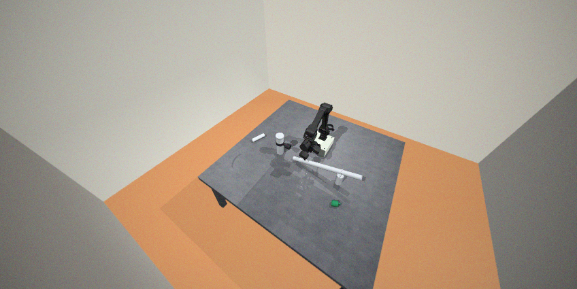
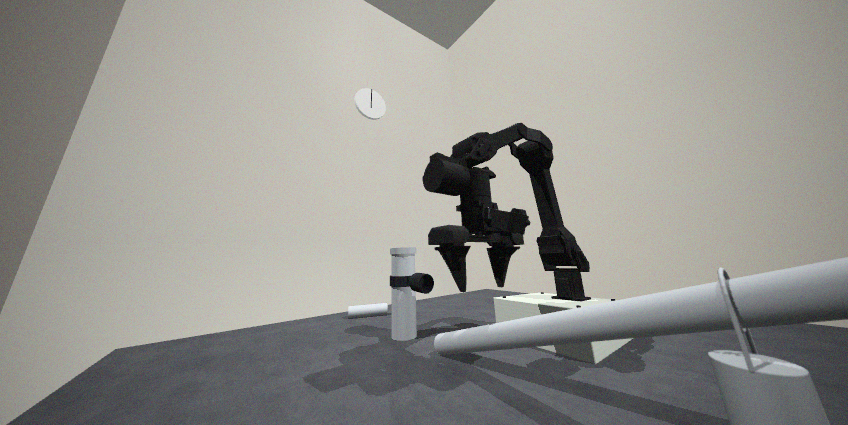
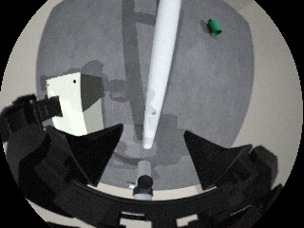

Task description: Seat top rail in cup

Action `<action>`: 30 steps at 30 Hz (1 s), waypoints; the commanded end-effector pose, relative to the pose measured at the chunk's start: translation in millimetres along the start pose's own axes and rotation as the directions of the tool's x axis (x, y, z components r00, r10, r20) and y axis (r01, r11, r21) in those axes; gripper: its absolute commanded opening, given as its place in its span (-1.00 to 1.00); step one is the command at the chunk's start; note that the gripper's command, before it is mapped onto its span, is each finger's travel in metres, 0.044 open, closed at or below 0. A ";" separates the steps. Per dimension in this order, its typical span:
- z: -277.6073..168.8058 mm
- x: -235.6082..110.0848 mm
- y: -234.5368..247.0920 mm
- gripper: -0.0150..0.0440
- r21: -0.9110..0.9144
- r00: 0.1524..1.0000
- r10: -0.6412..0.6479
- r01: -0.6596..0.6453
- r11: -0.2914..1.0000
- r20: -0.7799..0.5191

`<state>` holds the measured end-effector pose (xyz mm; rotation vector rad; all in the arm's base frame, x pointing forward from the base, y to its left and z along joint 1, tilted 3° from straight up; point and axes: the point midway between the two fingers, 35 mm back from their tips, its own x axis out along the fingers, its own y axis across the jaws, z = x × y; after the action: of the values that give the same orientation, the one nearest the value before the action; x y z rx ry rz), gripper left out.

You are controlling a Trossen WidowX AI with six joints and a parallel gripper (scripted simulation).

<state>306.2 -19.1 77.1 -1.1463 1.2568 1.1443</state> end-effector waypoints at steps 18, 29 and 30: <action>0.6 44.2 3.0 1.00 -0.009 1.000 0.017 -0.017 1.000 0.002; 0.6 62.0 2.6 1.00 -0.009 1.000 0.017 -0.017 1.000 0.002; 0.6 63.7 2.7 1.00 -0.009 1.000 0.017 -0.017 1.000 0.002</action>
<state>303.5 -19.0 19.0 -1.1410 1.2668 1.1585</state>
